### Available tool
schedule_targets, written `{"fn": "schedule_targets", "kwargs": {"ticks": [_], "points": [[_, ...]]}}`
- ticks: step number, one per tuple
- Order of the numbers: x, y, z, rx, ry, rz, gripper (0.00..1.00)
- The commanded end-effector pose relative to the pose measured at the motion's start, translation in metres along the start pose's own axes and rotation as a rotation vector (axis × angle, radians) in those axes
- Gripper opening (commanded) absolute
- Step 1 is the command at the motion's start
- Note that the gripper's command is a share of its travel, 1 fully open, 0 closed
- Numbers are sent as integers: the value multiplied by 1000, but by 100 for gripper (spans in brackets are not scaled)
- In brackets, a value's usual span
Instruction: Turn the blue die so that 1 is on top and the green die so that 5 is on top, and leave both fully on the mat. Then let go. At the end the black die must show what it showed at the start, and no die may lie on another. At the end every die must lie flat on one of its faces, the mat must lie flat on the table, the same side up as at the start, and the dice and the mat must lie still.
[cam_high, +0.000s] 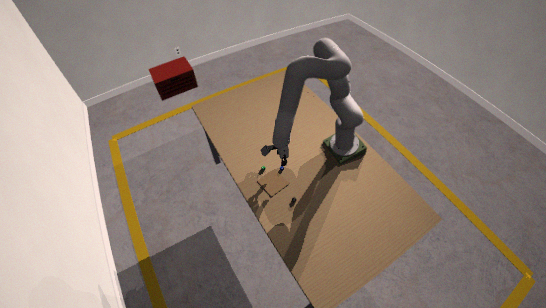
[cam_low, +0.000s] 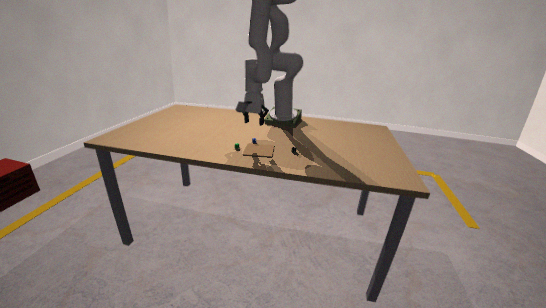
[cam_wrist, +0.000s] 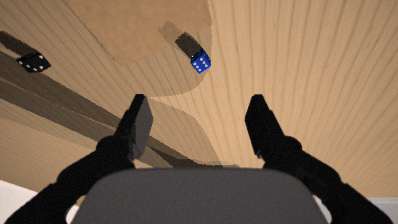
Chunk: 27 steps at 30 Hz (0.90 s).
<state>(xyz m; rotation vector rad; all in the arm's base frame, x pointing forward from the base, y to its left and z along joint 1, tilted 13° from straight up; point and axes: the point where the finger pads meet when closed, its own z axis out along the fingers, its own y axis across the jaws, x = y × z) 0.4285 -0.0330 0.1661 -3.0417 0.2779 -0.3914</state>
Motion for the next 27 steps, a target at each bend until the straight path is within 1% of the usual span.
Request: {"fn": "schedule_targets", "kwargs": {"ticks": [1,4,6,7,12,13,18,21,27], "points": [[1,0,2,-45,-19,167,100],[1,0,2,-45,-19,169,100],[1,0,4,-47,-16,306,100],[1,0,5,-47,-16,308,100],[1,1,7,-49,-11,485,100],[1,1,8,-49,-11,492,100],[1,1,11,-51,-6,680,100],[1,1,11,-51,-6,687,100],[1,2,14,-52,-2,863,100]]}}
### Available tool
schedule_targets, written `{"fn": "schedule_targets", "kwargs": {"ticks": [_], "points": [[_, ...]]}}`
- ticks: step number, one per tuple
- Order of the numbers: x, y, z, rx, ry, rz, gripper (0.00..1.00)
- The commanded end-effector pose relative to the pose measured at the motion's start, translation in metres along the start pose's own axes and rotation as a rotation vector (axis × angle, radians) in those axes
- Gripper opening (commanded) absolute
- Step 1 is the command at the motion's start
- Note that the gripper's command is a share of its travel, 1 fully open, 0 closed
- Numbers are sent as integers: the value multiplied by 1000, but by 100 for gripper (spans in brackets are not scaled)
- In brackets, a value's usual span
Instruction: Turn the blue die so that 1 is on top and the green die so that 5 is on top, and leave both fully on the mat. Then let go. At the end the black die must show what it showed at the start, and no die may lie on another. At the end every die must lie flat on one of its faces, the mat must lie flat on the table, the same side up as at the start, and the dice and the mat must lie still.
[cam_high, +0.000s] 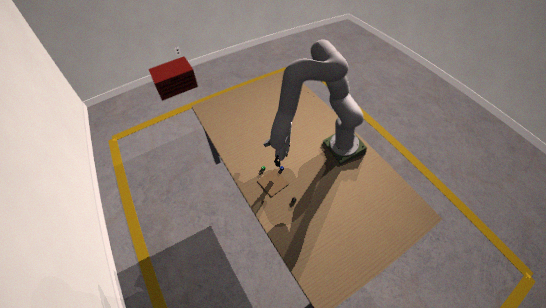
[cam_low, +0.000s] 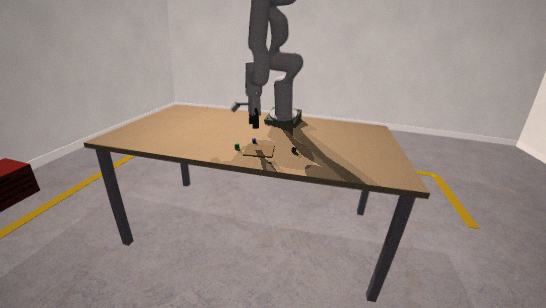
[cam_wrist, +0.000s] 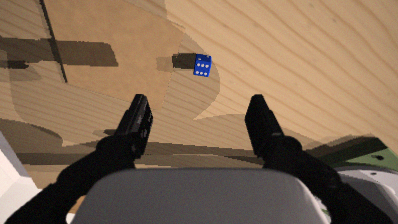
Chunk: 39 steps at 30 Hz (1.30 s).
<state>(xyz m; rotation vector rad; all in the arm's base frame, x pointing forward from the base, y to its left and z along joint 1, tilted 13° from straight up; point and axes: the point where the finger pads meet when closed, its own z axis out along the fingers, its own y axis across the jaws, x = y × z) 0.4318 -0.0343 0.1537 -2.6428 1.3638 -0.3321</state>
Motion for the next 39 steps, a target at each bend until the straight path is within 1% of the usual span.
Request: {"fn": "schedule_targets", "kwargs": {"ticks": [1,5,11,12,39], "points": [[1,-1,1,-49,8,110,100],[1,0,2,-49,9,147,100],[1,0,2,-49,9,153,100],[1,0,2,-49,9,153,36],[1,0,2,-49,9,153,36]]}}
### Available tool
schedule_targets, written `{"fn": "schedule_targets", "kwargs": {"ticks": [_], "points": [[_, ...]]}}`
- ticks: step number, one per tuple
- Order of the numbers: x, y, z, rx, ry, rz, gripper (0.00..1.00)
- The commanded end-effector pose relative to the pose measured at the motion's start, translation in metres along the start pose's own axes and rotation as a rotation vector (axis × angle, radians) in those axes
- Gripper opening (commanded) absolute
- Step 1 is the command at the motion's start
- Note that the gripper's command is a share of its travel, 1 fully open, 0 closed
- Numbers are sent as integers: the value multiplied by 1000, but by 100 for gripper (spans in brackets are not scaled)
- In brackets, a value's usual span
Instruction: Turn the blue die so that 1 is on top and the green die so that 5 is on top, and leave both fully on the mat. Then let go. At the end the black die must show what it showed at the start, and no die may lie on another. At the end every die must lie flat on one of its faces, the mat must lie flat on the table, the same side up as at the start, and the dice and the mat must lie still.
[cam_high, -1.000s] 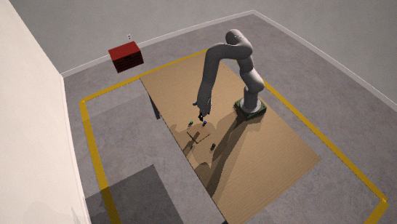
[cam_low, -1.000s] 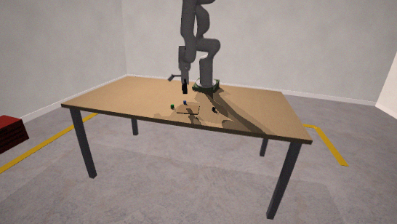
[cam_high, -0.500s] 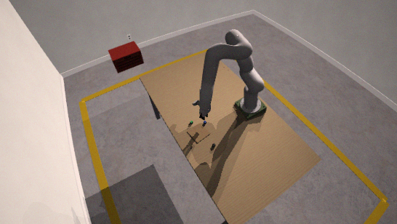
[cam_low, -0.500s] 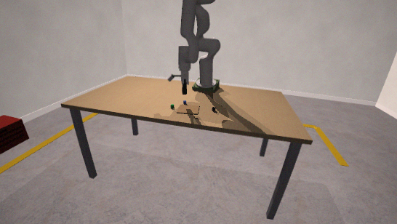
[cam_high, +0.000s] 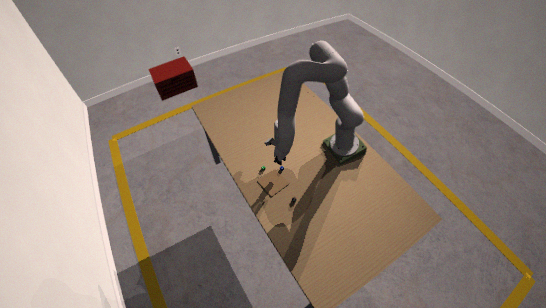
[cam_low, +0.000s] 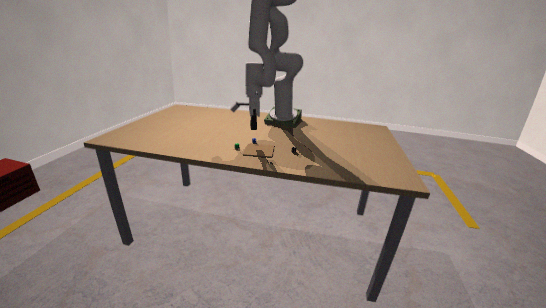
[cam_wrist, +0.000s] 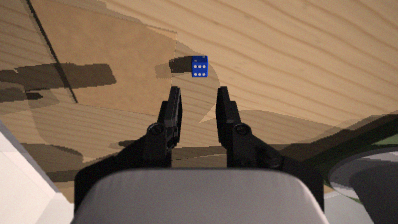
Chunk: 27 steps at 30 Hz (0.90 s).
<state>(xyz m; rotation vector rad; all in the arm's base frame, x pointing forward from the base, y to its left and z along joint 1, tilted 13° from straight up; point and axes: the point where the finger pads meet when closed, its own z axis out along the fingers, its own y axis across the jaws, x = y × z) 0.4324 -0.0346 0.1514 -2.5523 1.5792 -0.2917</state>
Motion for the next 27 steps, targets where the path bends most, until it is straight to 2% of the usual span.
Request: {"fn": "schedule_targets", "kwargs": {"ticks": [1,16,27], "points": [[0,-1,0,-5,6,0,36],[0,-1,2,-4,5,0,36],[1,0,17,-4,3,0,36]]}}
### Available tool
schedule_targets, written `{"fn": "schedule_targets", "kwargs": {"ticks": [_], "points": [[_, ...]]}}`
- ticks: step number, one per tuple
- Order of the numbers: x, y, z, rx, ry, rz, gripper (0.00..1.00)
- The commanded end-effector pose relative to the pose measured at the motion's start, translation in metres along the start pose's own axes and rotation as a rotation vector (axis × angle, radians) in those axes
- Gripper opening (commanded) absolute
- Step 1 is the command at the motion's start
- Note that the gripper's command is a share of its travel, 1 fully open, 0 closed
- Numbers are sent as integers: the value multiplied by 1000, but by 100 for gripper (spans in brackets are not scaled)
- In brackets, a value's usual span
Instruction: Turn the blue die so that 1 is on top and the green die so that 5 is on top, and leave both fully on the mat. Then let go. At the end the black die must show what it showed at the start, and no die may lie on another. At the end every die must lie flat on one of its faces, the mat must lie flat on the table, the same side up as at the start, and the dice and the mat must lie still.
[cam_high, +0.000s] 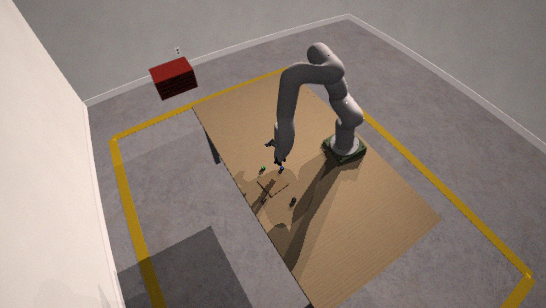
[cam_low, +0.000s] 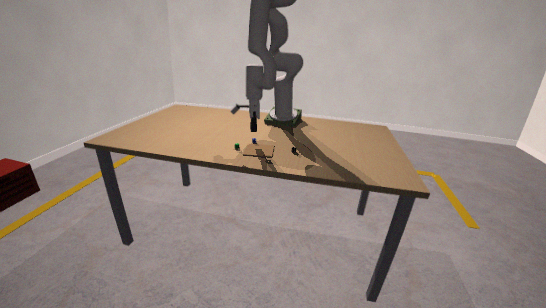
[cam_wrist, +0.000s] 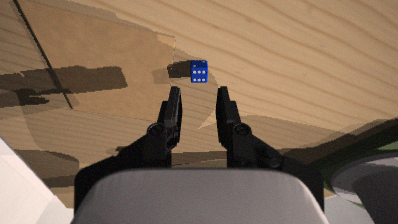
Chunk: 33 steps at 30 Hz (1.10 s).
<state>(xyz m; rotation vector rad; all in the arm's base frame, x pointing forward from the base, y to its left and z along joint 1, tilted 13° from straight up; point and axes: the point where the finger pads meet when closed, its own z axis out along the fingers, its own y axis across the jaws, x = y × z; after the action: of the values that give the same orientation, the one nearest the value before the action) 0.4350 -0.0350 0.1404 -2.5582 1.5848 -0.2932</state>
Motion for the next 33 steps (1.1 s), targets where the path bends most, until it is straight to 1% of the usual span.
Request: {"fn": "schedule_targets", "kwargs": {"ticks": [1,11,33], "points": [[1,0,8,3,-1,0,36],[1,0,22,3,-1,0,36],[1,0,33,3,-2,0,36]]}}
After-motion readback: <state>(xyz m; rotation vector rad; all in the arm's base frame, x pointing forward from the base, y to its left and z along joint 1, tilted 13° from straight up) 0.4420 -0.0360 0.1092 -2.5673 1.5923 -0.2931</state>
